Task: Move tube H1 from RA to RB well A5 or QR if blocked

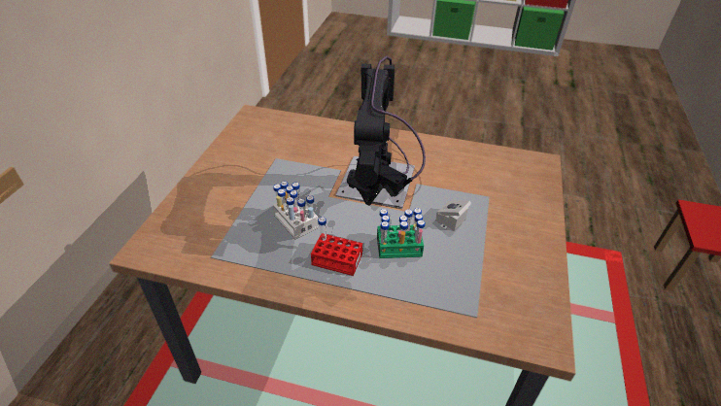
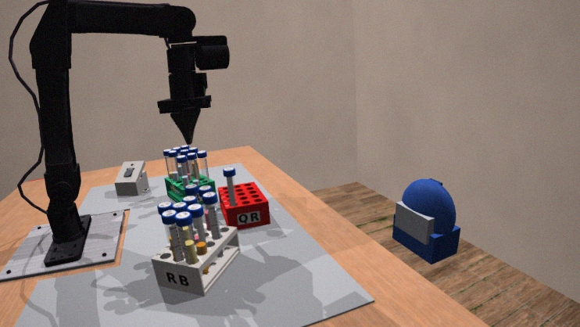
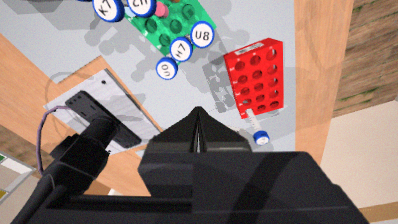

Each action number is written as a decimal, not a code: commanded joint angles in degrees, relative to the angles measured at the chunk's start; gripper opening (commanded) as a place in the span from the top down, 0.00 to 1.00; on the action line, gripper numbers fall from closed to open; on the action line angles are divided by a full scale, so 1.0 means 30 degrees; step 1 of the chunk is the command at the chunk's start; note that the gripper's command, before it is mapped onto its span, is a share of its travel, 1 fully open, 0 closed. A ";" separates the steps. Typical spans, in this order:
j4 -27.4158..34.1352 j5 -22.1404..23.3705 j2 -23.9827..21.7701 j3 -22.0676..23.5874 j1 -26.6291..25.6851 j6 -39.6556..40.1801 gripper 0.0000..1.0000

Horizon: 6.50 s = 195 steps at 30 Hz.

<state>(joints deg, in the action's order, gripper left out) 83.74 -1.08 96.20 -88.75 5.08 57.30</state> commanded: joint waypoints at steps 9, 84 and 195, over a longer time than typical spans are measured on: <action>-0.0324 0.0156 -0.0631 -0.0326 0.1371 -0.1365 1.00; -0.0274 0.0083 -0.0156 -0.0663 0.7681 -0.7964 1.00; -0.0292 0.0178 0.0097 -0.0704 1.5580 -1.5712 1.00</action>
<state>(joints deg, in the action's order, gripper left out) 83.68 -0.43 96.92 -88.97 51.55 11.16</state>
